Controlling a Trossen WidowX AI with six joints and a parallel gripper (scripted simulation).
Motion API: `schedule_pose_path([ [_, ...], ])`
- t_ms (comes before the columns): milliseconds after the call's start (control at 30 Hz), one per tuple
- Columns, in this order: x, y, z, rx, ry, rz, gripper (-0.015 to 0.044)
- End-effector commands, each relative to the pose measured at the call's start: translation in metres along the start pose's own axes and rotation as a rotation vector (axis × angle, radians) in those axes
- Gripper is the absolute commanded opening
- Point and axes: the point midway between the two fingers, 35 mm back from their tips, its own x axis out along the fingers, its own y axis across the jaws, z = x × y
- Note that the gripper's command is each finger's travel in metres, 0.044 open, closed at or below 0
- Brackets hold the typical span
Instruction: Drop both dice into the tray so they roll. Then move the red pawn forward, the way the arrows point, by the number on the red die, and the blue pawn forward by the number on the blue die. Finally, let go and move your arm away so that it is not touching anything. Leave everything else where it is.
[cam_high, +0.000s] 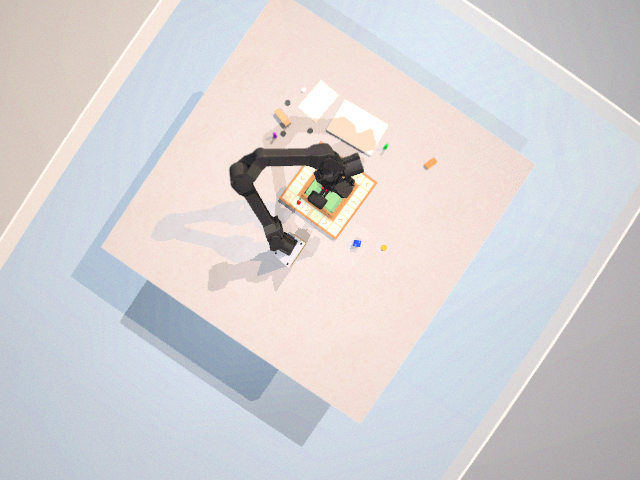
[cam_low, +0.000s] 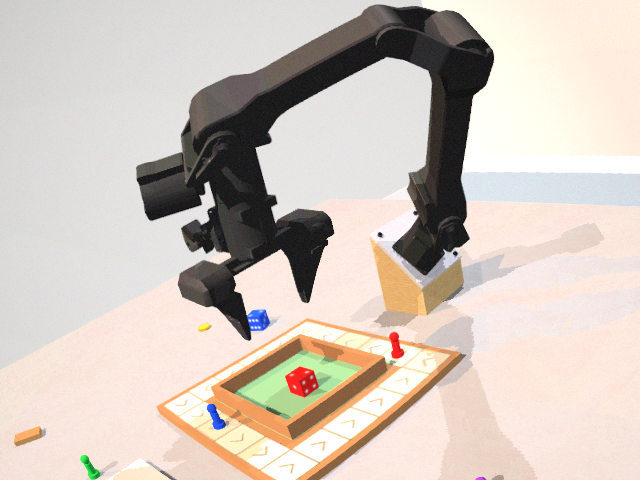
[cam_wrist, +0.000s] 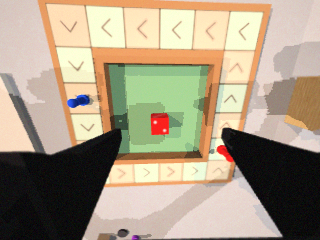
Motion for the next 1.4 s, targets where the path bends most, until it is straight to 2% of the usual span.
schedule_pose_path([
  [0,0.0,0.0,0.0,-0.015,-0.006,0.0,0.0414],
  [167,0.002,-0.005,0.042,-0.34,-0.015,0.005,0.0282],
  [200,0.002,-0.007,0.052,-0.416,-0.016,0.006,0.0275],
  [667,0.027,-0.064,0.169,-1.485,-0.013,0.024,0.0275],
  [967,0.048,-0.1,0.209,-1.969,-0.001,0.063,0.0275],
  [1367,0.05,-0.103,0.213,-1.993,-0.001,0.065,0.0275],
])
